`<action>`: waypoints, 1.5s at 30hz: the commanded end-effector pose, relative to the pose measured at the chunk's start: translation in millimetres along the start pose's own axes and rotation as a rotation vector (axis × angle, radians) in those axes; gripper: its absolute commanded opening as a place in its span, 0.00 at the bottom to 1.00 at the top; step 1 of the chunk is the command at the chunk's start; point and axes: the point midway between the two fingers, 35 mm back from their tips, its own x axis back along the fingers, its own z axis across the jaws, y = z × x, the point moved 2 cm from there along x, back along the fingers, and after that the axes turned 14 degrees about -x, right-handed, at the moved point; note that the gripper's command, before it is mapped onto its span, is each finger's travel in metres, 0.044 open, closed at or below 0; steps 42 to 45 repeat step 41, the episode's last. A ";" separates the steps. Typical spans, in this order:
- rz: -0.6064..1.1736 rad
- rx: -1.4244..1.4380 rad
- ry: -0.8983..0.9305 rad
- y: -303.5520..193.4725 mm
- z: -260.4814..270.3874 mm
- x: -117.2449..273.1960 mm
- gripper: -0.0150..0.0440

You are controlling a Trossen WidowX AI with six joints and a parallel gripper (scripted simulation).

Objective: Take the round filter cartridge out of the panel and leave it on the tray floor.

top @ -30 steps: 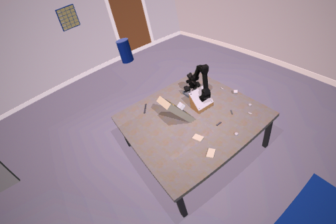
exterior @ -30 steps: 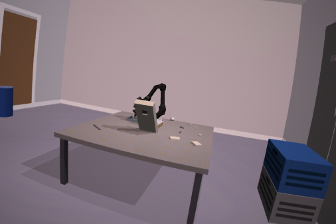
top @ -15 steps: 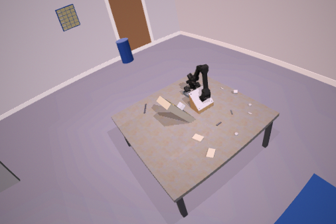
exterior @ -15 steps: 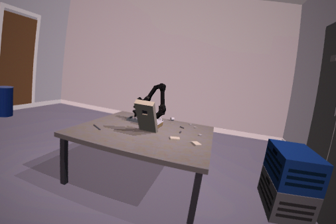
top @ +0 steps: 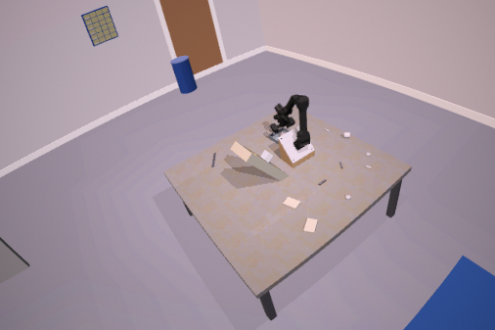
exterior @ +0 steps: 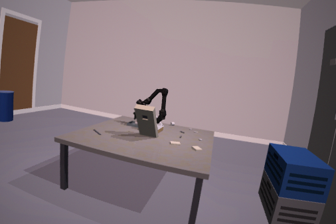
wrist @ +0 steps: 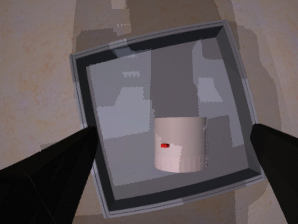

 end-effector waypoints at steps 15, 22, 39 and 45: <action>-0.033 -0.003 0.008 14.3 3.4 15.8 1.00; -0.033 -0.003 0.008 14.3 3.4 15.8 1.00; -0.033 -0.003 0.008 14.3 3.4 15.8 1.00; -0.033 -0.003 0.008 14.3 3.4 15.8 1.00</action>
